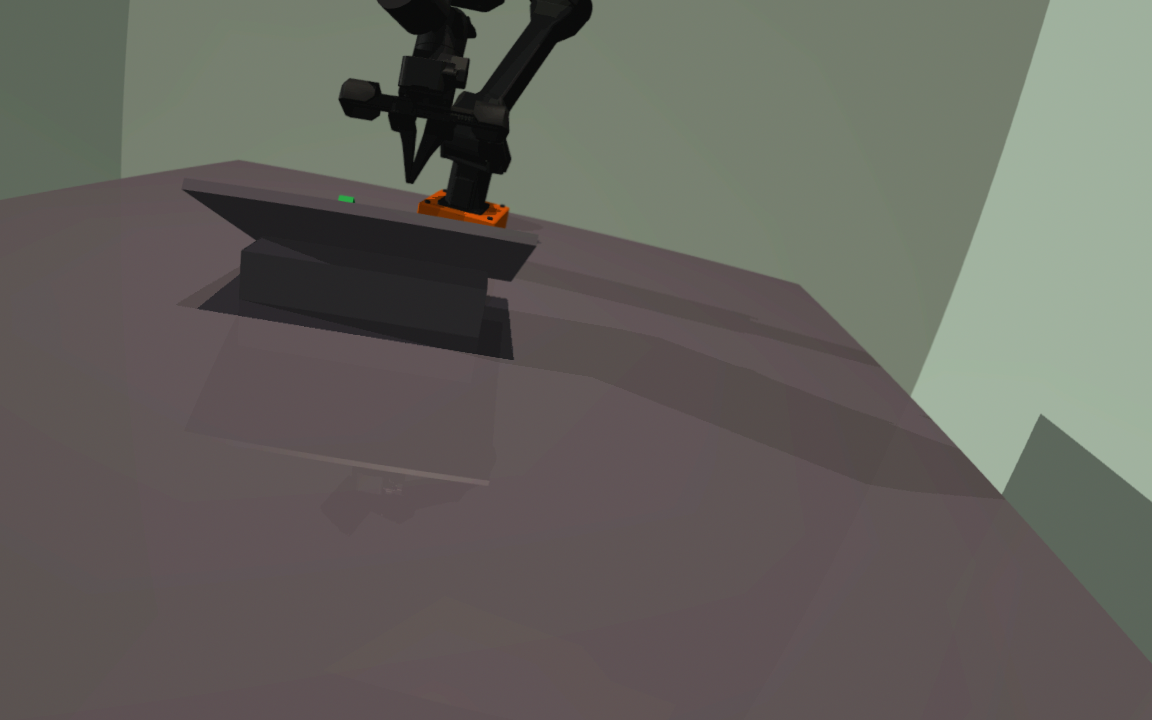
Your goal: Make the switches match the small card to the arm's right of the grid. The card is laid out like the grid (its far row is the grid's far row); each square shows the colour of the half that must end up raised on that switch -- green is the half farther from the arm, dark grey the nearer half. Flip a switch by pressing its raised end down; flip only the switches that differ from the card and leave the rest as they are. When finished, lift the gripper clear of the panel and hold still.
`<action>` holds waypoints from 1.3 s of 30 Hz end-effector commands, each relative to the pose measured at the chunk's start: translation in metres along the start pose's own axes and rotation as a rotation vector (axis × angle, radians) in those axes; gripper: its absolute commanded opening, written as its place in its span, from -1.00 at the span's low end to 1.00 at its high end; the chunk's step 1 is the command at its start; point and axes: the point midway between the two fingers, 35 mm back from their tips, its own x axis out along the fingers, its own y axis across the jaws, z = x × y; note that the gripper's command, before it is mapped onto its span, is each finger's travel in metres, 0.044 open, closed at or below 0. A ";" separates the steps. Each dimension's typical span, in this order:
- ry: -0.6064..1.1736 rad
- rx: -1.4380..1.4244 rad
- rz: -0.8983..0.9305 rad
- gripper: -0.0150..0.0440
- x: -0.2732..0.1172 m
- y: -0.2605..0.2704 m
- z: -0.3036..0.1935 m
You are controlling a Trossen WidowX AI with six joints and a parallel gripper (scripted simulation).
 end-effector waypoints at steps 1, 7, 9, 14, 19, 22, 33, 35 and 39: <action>-0.013 0.000 0.002 -0.49 -0.001 -0.037 0.003; -0.036 0.003 -0.003 -0.49 -0.002 -0.072 -0.002; -0.036 0.003 -0.003 -0.49 -0.002 -0.072 -0.002; -0.014 0.003 -0.002 -0.49 0.030 -0.072 0.001; -0.012 0.003 -0.002 -0.49 0.033 -0.072 0.001; -0.012 0.003 -0.002 -0.49 0.034 -0.072 0.001; -0.012 0.003 -0.002 -0.49 0.049 -0.072 0.002; -0.013 0.003 -0.002 -0.49 0.053 -0.072 0.002; -0.013 0.003 -0.002 -0.49 0.057 -0.072 0.002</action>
